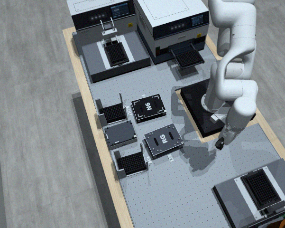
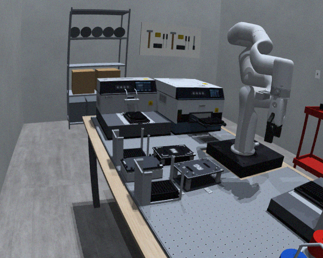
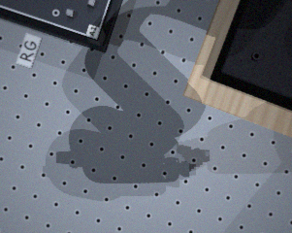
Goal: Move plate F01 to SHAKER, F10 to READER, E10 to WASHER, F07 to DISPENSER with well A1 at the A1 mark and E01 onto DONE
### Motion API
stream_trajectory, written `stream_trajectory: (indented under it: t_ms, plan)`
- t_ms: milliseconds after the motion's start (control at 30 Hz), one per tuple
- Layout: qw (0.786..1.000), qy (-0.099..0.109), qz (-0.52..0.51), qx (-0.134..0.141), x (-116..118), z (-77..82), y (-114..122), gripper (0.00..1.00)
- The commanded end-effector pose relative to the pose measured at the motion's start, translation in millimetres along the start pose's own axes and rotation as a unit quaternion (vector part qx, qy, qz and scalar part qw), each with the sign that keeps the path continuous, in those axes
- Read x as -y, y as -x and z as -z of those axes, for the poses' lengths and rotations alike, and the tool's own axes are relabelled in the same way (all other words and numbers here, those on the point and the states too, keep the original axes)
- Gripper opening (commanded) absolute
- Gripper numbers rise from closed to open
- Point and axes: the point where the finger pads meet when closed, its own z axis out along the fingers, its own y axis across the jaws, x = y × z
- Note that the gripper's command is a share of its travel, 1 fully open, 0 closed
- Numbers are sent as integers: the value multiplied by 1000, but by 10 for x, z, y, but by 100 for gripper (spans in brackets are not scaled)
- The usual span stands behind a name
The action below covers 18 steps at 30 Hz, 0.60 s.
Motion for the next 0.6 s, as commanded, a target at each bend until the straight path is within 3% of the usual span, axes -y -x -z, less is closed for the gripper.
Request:
stream_trajectory:
  t_ms: [0, 567]
  plan:
    - [1000, -2, -2, 1, -65, 15, 83, 100]
    - [999, -2, -48, 1, -397, 15, 407, 100]
